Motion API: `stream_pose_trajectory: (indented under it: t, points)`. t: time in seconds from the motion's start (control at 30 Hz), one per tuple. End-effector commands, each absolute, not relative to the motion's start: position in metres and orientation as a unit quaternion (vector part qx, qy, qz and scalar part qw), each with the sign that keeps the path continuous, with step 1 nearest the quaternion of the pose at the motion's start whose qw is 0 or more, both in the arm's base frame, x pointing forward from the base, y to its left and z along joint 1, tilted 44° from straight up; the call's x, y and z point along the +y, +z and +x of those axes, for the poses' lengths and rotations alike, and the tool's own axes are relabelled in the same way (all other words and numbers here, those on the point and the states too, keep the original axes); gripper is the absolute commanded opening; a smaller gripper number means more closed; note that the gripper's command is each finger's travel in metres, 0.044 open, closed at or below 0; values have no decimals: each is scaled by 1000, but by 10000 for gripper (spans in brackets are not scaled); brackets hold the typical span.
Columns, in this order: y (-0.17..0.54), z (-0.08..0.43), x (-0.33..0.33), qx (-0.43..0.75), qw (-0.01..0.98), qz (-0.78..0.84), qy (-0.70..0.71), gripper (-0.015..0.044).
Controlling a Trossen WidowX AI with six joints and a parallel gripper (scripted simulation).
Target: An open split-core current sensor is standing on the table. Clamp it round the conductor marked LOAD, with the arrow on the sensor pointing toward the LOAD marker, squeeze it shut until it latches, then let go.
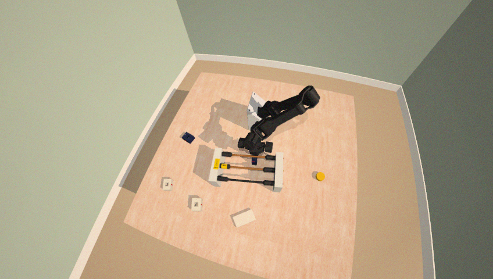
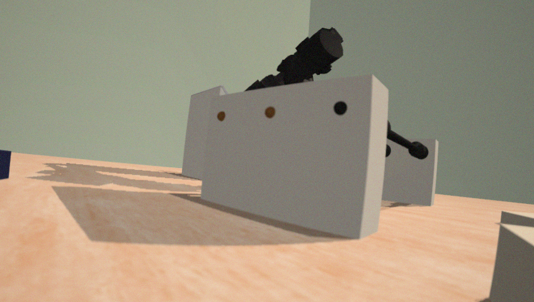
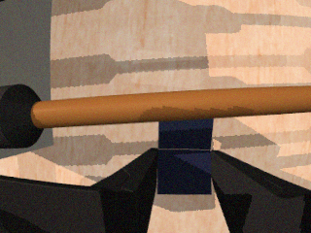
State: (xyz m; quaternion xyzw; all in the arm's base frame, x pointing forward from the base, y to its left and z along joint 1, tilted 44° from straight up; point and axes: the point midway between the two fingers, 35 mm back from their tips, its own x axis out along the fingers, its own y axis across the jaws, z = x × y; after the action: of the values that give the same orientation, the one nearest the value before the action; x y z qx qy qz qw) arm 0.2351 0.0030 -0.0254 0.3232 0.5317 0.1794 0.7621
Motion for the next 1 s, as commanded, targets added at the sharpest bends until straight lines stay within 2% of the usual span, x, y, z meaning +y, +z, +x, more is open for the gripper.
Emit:
stream_pose_trajectory:
  t: [0.0,0.13,0.23,0.27,0.97]
  points:
    - [-25,236,3,531,763,321,180,112]
    - [-25,236,3,531,763,321,180,86]
    - [-24,234,2,532,760,326,181,7]
    - [-24,234,2,532,760,327,181,0]
    - [-24,234,2,532,760,327,181,0]
